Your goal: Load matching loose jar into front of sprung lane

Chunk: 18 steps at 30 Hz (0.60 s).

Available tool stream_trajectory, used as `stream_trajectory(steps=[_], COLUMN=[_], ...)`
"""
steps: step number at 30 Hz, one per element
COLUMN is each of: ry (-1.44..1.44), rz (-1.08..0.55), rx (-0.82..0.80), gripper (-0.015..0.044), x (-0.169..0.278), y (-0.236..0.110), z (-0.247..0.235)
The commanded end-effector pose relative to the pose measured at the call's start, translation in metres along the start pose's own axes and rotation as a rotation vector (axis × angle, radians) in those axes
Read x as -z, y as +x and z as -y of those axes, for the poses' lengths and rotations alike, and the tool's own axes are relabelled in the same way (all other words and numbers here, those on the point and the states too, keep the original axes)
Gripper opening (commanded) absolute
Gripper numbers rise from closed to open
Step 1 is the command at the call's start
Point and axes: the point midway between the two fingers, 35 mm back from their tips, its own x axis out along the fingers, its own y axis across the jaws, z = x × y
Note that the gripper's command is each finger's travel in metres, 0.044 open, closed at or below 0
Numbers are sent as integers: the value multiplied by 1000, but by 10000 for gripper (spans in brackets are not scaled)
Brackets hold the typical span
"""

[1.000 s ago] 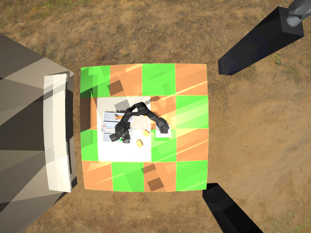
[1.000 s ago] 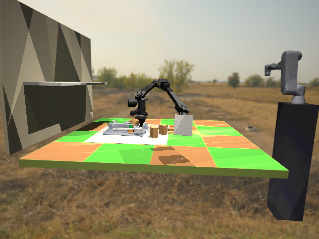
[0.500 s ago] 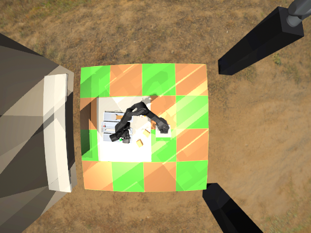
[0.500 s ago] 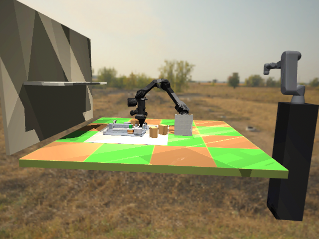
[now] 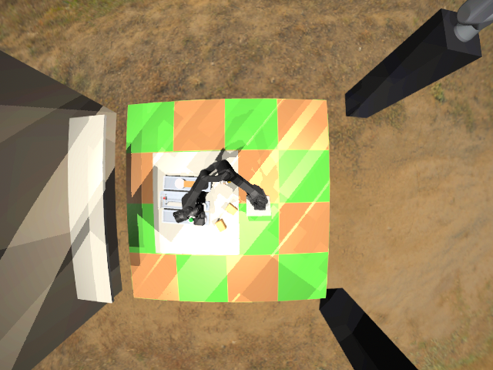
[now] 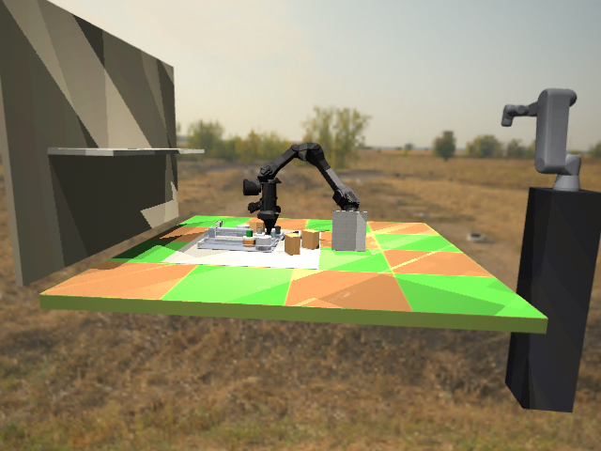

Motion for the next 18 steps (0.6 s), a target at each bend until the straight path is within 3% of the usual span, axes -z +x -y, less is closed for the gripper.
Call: stream_trajectory(steps=[1, 18], ry=[13, 13], rz=[22, 22], rx=[4, 4], gripper=[0, 0], x=[-8, -9], y=[-2, -1], z=[1, 1])
